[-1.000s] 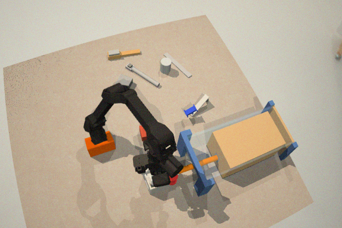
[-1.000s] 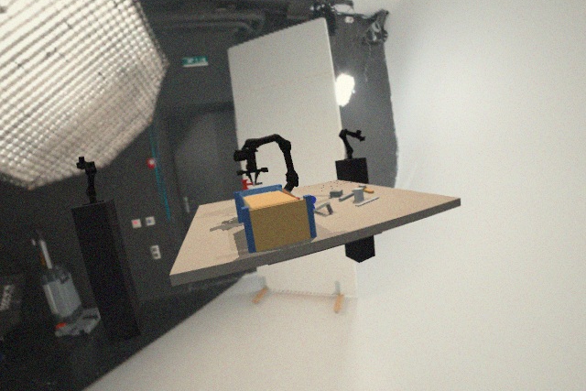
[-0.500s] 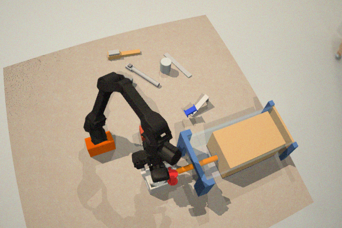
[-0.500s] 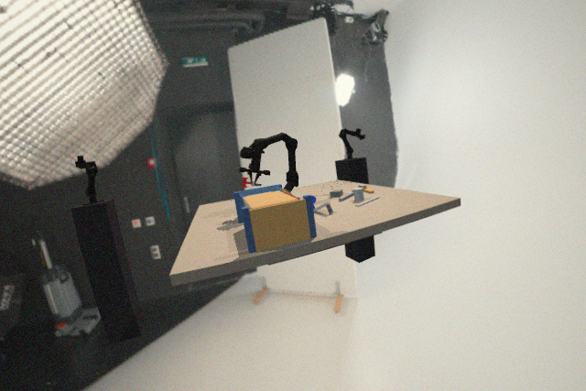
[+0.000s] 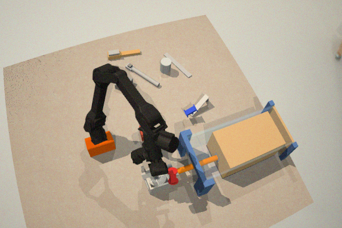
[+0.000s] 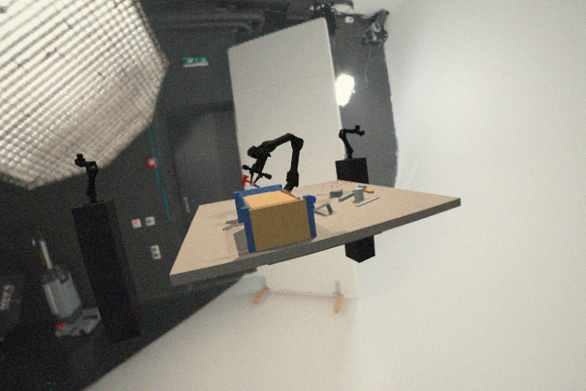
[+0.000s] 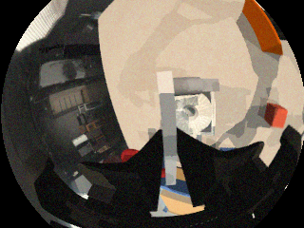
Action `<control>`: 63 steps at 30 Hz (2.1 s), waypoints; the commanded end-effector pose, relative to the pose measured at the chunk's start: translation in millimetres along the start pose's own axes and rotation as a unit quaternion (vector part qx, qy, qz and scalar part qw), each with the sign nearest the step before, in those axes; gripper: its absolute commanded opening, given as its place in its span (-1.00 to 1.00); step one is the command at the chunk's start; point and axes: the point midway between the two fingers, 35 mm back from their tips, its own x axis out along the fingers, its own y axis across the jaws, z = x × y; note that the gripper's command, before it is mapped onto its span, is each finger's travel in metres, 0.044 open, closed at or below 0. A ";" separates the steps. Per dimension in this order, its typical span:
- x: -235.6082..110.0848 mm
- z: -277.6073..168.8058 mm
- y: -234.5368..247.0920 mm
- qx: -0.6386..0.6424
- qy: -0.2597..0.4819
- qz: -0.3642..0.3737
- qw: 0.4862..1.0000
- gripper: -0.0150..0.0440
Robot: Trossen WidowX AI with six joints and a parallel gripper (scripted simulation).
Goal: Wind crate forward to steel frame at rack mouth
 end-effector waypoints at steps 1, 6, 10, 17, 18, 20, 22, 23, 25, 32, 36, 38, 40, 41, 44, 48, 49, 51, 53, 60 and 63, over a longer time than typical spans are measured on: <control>-1.4 0.4 -0.2 0.001 0.002 0.044 0.999 -0.49; -1.2 0.3 -0.3 0.001 0.004 0.086 0.996 -0.49; -1.1 0.2 -0.4 0.001 0.005 0.117 0.993 -0.49; -0.9 0.1 -0.6 0.001 0.008 0.175 0.984 -0.49; -0.9 0.0 -0.7 0.001 0.009 0.184 0.983 -0.49; -0.8 0.0 -0.8 0.001 0.009 0.199 0.980 -0.49; -0.8 0.0 -0.8 0.001 0.010 0.215 0.977 -0.49; -0.7 0.0 -0.9 0.001 0.011 0.224 0.975 -0.49; -0.8 -0.1 -1.0 0.001 0.011 0.240 0.971 -0.49; -0.5 -0.1 -1.3 0.001 0.014 0.297 0.955 -0.49; -0.3 -0.2 -1.5 0.001 0.016 0.331 0.944 -0.49; -0.3 -0.2 -1.6 0.001 0.017 0.344 0.939 -0.49; -0.2 -0.1 -1.7 0.001 0.018 0.359 0.933 -0.49; -0.1 -0.2 -1.7 0.001 0.018 0.367 0.930 -0.49; 0.0 -0.1 -1.9 0.001 0.019 0.390 0.921 -0.49; 0.2 -0.1 -2.1 0.001 0.021 0.422 0.906 -0.49; 0.2 0.0 -2.2 0.001 0.021 0.427 0.904 -0.49; 0.4 0.0 -2.3 0.001 0.022 0.445 0.895 -0.49; 0.5 0.0 -2.3 0.001 0.022 0.457 0.889 -0.49; 0.5 0.1 -2.5 0.001 0.023 0.471 0.882 -0.49; 0.5 0.1 -2.5 0.001 0.023 0.471 0.882 -0.49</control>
